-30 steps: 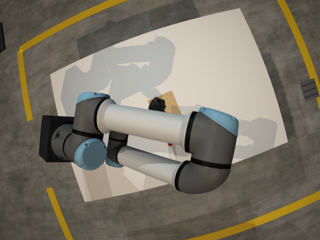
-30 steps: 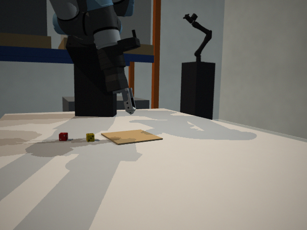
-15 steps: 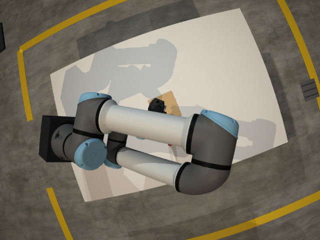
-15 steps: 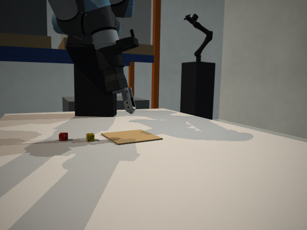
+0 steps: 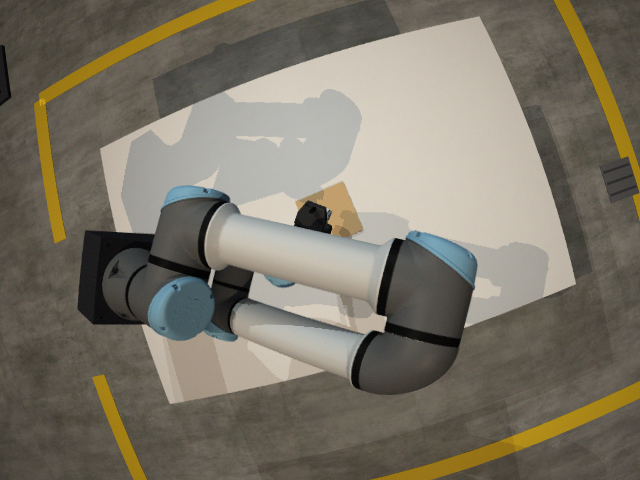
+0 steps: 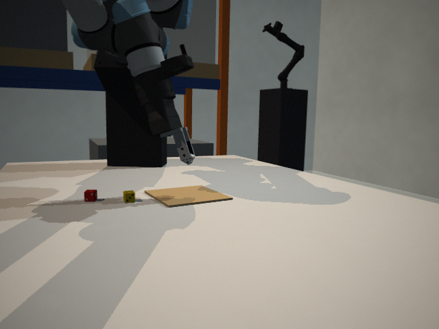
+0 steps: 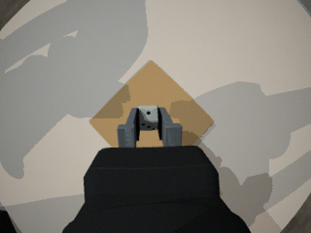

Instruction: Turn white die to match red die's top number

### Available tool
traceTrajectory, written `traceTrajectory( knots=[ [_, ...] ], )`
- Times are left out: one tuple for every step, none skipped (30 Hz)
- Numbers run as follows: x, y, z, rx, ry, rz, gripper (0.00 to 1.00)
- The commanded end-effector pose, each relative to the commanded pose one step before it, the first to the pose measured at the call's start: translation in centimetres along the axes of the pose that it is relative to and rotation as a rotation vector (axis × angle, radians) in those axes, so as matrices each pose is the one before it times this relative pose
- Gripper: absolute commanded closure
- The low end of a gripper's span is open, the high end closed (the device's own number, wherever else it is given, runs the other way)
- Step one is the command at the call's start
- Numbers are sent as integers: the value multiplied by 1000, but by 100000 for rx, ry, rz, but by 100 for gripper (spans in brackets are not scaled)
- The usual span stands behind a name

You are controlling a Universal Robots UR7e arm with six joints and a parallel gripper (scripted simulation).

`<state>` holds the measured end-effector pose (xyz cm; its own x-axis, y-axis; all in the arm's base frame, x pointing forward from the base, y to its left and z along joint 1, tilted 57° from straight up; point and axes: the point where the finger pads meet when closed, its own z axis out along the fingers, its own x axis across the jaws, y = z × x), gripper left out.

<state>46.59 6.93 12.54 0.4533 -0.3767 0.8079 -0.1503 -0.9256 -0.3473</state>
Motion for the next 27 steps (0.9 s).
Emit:
traceTrajectory(
  knots=[
    [-141,123,161,5589,-477,-117,60],
    [-4,18,4,1073,-18,-3,60],
    [2,16,-4,1077,11,-2,60],
    [9,14,-12,1074,39,-1,60],
    [15,11,-19,1061,67,-1,60],
    [0,0,0,0,0,0,60],
    [0,0,0,0,0,0,60],
    [21,9,-26,1040,92,-1,60],
    [26,7,-31,1011,115,-1,60],
    [30,5,-36,974,135,-2,60],
    [33,3,-40,929,150,-3,60],
    [36,1,-42,878,161,-5,60],
    [37,-1,-44,821,167,-6,60],
    [38,-2,-44,758,169,-7,60],
    [37,-3,-43,691,166,-7,60],
    [36,-3,-41,621,159,-8,60],
    [33,-4,-38,548,149,-8,60],
    [30,-4,-34,474,134,-8,60],
    [26,-4,-30,401,118,-7,60],
    [22,-3,-25,329,100,-6,60],
    [18,-3,-20,260,81,-5,60],
    [14,-2,-16,196,62,-4,60],
    [0,0,0,0,0,0,60],
    [0,0,0,0,0,0,60],
    [10,-2,-11,138,44,-3,60],
    [6,-1,-7,88,28,-2,60],
    [3,-1,-4,47,15,-1,60]
  ],
)
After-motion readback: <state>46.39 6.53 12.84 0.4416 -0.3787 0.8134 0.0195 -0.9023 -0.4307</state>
